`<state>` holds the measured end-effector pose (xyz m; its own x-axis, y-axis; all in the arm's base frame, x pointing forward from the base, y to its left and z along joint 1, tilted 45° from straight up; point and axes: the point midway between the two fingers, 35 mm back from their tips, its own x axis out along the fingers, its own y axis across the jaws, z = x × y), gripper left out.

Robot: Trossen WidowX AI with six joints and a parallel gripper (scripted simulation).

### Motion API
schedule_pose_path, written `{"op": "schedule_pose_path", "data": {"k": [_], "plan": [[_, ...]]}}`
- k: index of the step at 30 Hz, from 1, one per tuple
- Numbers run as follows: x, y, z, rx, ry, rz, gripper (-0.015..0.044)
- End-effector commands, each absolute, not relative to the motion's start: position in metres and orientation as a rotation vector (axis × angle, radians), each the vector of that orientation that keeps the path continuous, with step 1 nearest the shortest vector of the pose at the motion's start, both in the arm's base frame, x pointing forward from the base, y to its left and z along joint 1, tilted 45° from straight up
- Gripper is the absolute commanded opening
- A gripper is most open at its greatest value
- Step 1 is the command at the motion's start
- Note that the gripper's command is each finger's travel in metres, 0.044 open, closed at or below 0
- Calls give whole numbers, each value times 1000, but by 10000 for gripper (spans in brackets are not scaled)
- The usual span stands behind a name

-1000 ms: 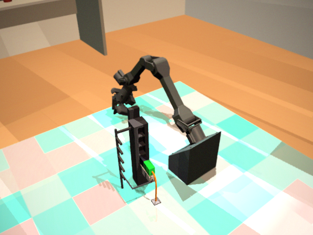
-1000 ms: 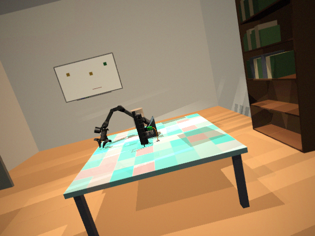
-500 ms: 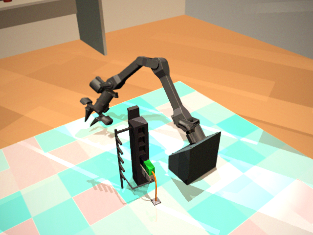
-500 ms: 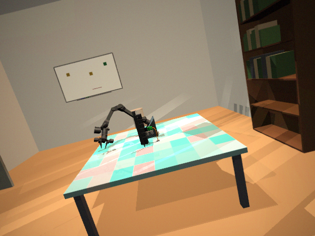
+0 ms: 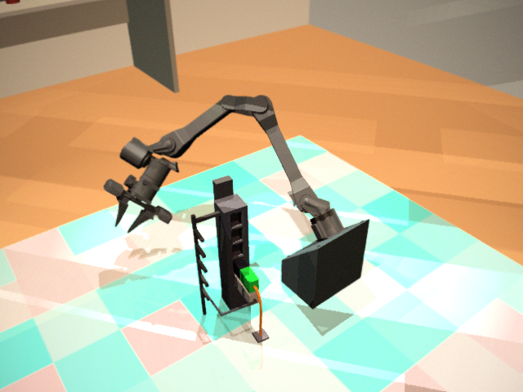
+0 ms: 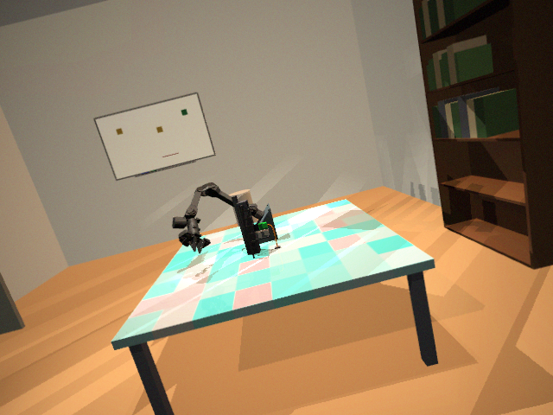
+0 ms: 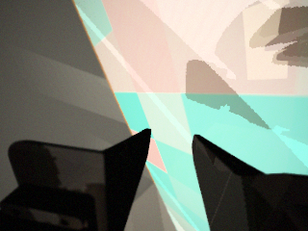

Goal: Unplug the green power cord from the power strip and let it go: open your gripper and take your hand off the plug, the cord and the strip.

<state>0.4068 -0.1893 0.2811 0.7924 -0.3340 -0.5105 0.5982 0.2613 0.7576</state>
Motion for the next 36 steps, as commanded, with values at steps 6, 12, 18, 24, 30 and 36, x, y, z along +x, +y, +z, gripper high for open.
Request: {"op": "schedule_pose_path", "data": {"k": [6,12,18,24,30,36], "plan": [[445,-83,223,761,595,-462,160],[452,-12,184,486,773,-313,160],[447,50,149,224,901,-163,160],[433,109,121,-38,970,-9,160],[403,143,76,-347,1083,120,160],[364,149,36,-681,1230,235,160]]}}
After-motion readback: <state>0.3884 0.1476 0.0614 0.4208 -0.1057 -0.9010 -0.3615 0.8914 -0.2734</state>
